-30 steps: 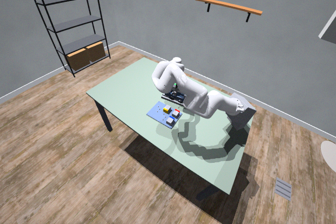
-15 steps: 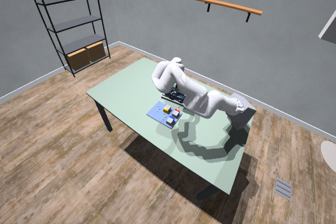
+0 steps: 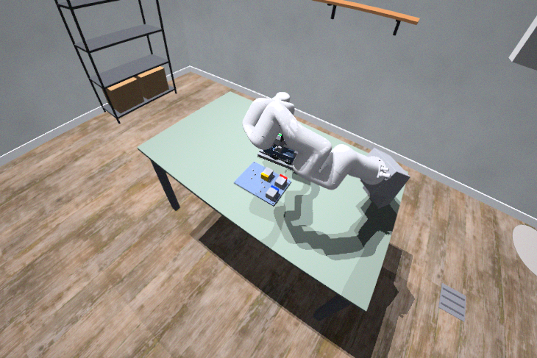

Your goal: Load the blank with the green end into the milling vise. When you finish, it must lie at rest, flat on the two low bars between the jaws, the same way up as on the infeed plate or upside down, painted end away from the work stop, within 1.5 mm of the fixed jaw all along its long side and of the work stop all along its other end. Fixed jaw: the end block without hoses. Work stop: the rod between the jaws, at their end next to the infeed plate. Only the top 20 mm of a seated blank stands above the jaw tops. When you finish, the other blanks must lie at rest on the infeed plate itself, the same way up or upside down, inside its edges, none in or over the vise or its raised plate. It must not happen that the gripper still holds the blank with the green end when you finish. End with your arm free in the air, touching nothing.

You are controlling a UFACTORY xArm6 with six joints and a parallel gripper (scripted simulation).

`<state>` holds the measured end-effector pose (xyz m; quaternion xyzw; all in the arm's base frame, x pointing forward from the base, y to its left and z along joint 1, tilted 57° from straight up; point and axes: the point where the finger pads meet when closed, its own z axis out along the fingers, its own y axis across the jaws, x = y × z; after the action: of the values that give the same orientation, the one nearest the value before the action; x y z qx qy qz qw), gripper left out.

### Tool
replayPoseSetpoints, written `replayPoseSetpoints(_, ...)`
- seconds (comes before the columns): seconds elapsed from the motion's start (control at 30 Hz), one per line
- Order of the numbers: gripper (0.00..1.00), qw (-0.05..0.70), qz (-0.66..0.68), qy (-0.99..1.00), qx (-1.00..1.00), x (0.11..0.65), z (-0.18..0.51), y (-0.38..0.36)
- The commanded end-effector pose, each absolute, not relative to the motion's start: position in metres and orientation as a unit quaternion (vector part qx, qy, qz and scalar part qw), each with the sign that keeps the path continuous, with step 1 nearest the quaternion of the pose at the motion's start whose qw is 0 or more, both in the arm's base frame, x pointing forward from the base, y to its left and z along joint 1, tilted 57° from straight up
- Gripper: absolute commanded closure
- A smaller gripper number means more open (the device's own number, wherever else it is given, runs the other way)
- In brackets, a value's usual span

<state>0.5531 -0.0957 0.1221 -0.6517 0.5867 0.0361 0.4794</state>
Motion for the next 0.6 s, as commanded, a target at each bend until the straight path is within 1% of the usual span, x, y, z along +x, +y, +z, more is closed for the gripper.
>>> replayPoseSetpoints(0.0, 1.0, 0.479, 0.034, 0.587, -0.651, 0.5535, 0.123, -0.097)
replayPoseSetpoints(0.57, 1.0, 0.479, 0.034, 0.587, -0.651, 0.5538, 0.1253, -0.0952)
